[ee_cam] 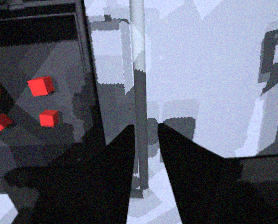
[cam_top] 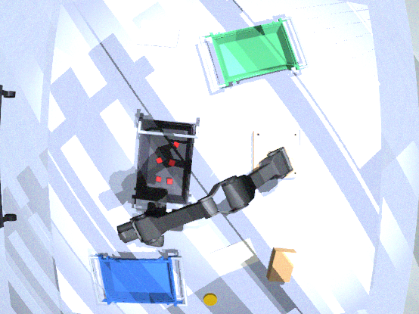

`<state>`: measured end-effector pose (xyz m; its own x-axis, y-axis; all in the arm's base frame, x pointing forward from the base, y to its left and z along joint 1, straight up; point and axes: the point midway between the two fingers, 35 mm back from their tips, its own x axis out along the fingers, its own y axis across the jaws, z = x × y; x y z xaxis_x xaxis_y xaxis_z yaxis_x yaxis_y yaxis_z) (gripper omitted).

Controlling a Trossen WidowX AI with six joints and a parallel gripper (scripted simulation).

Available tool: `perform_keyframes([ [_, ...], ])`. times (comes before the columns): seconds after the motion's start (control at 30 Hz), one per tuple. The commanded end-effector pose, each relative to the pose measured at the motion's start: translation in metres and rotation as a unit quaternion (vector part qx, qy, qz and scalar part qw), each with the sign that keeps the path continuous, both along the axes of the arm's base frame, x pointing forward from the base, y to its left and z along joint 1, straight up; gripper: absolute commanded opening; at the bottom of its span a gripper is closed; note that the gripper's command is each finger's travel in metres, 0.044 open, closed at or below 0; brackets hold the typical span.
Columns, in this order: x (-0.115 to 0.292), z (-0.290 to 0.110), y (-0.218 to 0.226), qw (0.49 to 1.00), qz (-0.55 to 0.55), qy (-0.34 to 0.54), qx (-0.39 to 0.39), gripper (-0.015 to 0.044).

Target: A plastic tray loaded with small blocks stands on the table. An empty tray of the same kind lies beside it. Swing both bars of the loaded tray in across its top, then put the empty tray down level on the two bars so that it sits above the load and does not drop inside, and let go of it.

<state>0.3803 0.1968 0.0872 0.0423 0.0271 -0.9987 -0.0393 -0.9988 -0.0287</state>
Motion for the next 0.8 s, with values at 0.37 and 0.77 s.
perform_keyframes([
  [0.37, -0.002, -0.040, -0.001, 1.000, 0.003, 0.006, -0.006, 0.0086],
  [0.77, -0.003, -0.008, -0.029, 1.000, 0.003, 0.006, -0.007, 0.0086],
])
